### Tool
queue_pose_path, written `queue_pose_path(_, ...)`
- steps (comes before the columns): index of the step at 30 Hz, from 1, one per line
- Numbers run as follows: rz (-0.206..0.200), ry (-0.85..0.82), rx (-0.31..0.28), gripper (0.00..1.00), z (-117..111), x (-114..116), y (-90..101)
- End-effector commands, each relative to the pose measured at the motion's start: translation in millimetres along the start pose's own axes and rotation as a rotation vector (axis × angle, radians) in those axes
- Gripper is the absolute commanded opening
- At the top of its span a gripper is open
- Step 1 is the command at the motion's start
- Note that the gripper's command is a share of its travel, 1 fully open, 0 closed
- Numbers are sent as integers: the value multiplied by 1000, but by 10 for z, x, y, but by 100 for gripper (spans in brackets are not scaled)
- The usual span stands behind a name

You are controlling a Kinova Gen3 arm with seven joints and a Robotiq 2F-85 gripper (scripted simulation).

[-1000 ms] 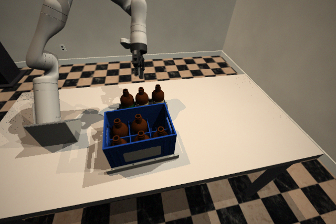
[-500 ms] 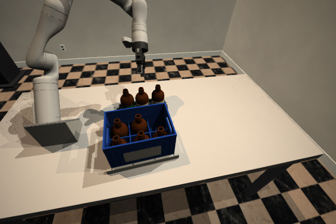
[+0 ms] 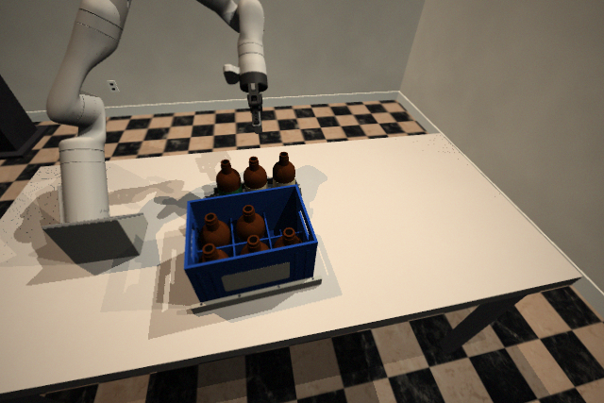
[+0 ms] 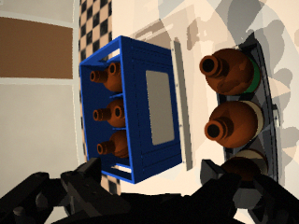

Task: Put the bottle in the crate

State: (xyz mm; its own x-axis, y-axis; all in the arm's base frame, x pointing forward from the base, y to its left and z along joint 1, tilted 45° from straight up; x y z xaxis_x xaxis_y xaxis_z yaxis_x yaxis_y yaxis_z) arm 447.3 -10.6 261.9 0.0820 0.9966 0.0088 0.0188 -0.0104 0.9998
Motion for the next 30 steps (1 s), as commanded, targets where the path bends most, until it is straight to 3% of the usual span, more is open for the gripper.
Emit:
queue_pose_path(1,-1,2,-3,100,3,5,11)
queue_pose_path(10,-4,21,-11,100,28,78,50)
queue_pose_path(11,15,-8,20,100,67,-30,-56)
queue_pose_path(19,15,-8,20,100,67,-30,-56)
queue_pose_path(20,35,-36,49,100,100,-138,-162)
queue_pose_path(28,35,-36,49,100,100,-138,-162)
queue_pose_path(30,57,-64,77,100,129,-245,-266)
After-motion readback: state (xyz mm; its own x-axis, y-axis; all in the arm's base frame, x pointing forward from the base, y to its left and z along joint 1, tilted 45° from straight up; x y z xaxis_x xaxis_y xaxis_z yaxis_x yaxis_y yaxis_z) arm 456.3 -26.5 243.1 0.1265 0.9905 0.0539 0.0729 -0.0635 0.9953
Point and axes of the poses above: the point where the finger pads meet when closed, its own y axis back along the fingers, its own x axis across the jaws, z = x × y, the point moved 7 cm from there along y, back along the fingers, and after that the axes turned 3 degrees about -y, right-handed, at the moved point
